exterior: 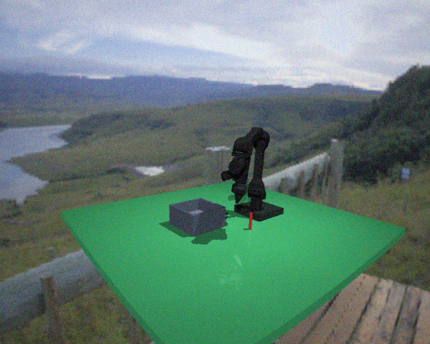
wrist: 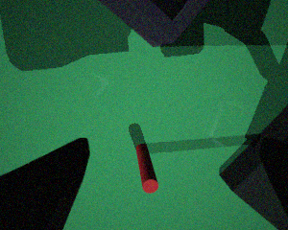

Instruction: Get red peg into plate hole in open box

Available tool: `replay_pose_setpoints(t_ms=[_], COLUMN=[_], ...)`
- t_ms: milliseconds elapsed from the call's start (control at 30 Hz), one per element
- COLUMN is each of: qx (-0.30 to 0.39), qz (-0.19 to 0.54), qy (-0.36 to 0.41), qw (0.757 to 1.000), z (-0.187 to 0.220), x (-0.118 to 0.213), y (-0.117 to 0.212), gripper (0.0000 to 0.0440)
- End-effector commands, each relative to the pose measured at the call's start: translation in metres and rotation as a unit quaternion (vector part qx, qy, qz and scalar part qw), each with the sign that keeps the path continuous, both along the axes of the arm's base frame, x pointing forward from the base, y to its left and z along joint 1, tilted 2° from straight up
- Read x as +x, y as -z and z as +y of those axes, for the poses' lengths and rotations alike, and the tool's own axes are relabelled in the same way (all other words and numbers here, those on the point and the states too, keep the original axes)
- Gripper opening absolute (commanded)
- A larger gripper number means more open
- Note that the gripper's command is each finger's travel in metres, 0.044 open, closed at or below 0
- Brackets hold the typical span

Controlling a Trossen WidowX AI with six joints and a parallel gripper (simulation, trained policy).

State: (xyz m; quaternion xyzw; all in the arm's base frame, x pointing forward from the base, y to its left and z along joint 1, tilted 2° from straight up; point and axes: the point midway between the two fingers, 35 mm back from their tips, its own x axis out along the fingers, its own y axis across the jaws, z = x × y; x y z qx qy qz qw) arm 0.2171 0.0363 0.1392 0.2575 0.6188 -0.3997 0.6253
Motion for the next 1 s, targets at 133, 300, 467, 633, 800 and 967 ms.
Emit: replay_pose_setpoints(t_ms=[133, 300, 467, 633, 800, 967], qx=[-0.009, -0.015, -0.023, -0.031, -0.037, -0.041], qz=[0.027, 0.026, 0.017, 0.003, -0.008, -0.004], qy=[-0.017, -0.031, -0.043, -0.057, -0.073, -0.091], qw=[0.999, 0.999, 0.999, 0.998, 0.997, 0.995], z=[0.031, 0.044, 0.051, 0.055, 0.054, 0.052], x=[-0.019, -0.026, -0.029, -0.031, -0.032, -0.035], y=[0.028, 0.048, 0.07, 0.092, 0.11, 0.123], gripper=[0.044, 0.044, 0.044, 0.044, 0.044, 0.0384])
